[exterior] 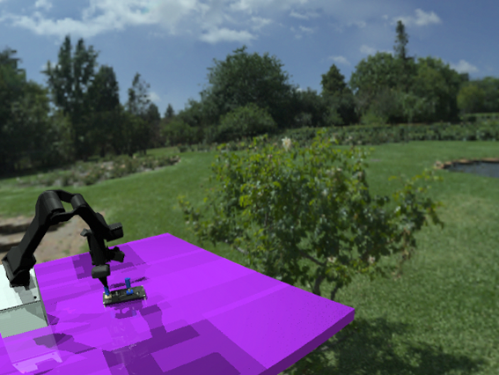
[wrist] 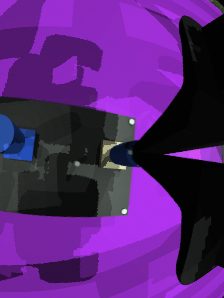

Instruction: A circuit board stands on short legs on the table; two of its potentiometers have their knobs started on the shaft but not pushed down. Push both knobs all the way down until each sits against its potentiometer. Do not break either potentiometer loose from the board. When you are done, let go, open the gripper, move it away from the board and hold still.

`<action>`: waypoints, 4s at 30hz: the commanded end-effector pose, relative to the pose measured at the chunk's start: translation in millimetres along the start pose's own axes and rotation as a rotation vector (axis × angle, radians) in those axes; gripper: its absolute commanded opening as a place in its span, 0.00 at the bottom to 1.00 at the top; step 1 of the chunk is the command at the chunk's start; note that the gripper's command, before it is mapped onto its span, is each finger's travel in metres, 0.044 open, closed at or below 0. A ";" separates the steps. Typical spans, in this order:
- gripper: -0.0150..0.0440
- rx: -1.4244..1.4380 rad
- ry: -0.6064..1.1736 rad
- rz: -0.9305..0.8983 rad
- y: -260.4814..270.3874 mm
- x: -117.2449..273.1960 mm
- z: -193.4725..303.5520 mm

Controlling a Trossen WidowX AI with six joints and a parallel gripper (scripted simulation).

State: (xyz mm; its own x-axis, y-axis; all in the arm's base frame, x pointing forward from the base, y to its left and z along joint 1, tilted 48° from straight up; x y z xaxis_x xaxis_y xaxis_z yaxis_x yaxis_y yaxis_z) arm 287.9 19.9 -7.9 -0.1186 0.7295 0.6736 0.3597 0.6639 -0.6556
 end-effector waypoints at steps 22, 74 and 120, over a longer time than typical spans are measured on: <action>0.25 -0.015 0.011 0.009 -0.5 -11.1 -1.1; 0.25 -0.015 0.011 0.008 -0.1 -3.3 -1.4; 0.25 -0.019 0.009 0.006 18.0 40.8 -81.7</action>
State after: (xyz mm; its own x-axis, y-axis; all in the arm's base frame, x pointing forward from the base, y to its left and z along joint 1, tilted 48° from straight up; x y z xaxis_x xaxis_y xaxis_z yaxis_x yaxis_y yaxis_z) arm 365.2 48.3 38.3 -0.1063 0.7299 0.6753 0.3846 0.6565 -0.6490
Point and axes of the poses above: the point midway between the two fingers, 35 mm back from their tips, its own x axis back along the fingers, its own y axis across the jaws, z = x × y, the point moved 5 cm from there along x, back along the fingers, and after that the axes turned 14 degrees about -x, right-handed, at the moved point
